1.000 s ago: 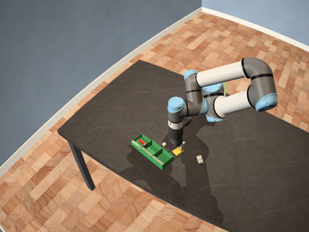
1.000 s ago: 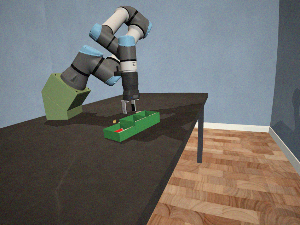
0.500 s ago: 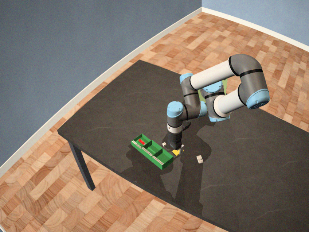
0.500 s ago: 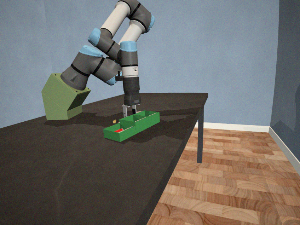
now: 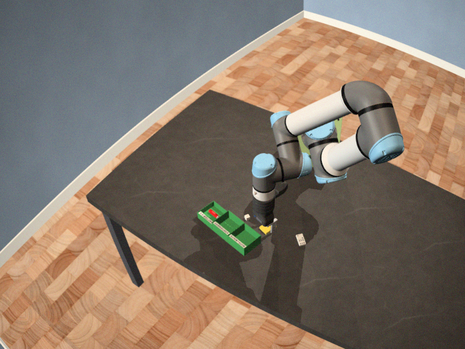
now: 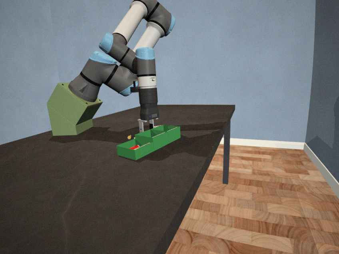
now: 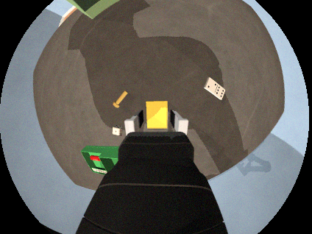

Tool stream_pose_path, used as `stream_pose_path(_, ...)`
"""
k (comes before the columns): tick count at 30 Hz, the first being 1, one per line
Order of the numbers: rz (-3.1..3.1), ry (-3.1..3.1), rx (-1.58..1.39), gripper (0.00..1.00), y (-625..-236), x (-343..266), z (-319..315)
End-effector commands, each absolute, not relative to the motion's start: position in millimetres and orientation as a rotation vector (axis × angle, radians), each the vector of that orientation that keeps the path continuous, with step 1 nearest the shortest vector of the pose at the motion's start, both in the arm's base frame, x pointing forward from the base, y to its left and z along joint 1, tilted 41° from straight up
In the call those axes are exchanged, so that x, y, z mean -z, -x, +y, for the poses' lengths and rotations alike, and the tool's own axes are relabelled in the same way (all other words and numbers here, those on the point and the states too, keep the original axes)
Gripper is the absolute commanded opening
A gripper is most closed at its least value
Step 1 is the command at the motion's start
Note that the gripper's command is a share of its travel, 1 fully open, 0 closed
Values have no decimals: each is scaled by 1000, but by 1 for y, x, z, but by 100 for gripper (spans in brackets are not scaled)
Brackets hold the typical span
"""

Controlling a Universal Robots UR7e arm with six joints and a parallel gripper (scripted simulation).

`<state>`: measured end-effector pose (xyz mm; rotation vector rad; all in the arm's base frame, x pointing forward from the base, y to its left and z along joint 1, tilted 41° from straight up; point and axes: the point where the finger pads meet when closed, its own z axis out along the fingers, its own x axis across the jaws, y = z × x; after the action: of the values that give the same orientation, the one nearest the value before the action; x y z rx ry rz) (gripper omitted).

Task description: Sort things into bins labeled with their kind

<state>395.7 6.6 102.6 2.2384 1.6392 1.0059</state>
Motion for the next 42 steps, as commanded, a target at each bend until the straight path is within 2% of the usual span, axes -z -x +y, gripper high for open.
stream_pose_path(1, 1639, -2238, -1005, 100, -398, -99, 8)
stream_pose_path(20, 1639, -2238, -1005, 100, -401, -96, 9)
stream_pose_path(21, 1639, -2238, -1005, 70, -401, -96, 9)
stream_pose_path(42, 1639, -2238, -1005, 70, -401, -96, 9)
